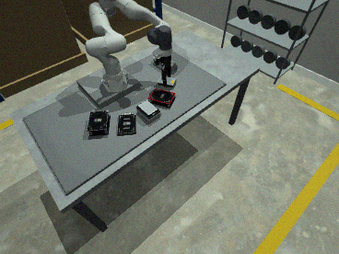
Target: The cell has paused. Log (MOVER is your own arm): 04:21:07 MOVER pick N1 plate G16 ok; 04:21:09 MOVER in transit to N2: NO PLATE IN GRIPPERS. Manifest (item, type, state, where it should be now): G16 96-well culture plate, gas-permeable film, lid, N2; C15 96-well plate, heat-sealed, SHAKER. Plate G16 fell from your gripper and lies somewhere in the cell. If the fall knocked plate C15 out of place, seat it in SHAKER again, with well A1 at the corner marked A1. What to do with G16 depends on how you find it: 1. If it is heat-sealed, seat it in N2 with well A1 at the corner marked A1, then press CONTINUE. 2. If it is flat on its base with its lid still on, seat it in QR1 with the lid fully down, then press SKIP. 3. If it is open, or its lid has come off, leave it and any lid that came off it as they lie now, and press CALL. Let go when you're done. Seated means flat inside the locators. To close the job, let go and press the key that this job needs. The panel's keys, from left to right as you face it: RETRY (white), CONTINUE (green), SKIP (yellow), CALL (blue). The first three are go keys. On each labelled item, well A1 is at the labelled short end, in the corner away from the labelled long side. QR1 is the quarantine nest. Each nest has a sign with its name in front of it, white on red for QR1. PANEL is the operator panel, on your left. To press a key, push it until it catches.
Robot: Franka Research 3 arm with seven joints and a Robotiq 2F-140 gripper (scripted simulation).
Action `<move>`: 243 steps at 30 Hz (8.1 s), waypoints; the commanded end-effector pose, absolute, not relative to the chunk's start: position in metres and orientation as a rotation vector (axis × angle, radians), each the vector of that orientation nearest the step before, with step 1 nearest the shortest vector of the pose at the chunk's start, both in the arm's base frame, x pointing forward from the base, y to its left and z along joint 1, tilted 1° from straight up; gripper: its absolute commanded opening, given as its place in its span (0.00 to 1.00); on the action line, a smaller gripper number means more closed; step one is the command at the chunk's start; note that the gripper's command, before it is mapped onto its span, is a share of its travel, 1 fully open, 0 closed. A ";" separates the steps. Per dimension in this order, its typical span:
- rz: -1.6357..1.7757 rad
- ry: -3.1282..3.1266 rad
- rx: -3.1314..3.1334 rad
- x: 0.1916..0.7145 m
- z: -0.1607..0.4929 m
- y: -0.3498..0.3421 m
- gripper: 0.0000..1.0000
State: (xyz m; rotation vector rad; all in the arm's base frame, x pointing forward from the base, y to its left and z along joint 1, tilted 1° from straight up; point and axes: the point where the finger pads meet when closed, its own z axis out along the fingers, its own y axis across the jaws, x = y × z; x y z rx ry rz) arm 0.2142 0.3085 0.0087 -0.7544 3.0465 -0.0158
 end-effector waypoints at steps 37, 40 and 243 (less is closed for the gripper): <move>-0.014 3.053 -0.748 0.212 0.077 0.309 0.10; -0.014 3.053 -0.748 0.212 0.086 0.309 0.10; -0.014 3.063 -0.706 0.320 0.046 0.165 0.10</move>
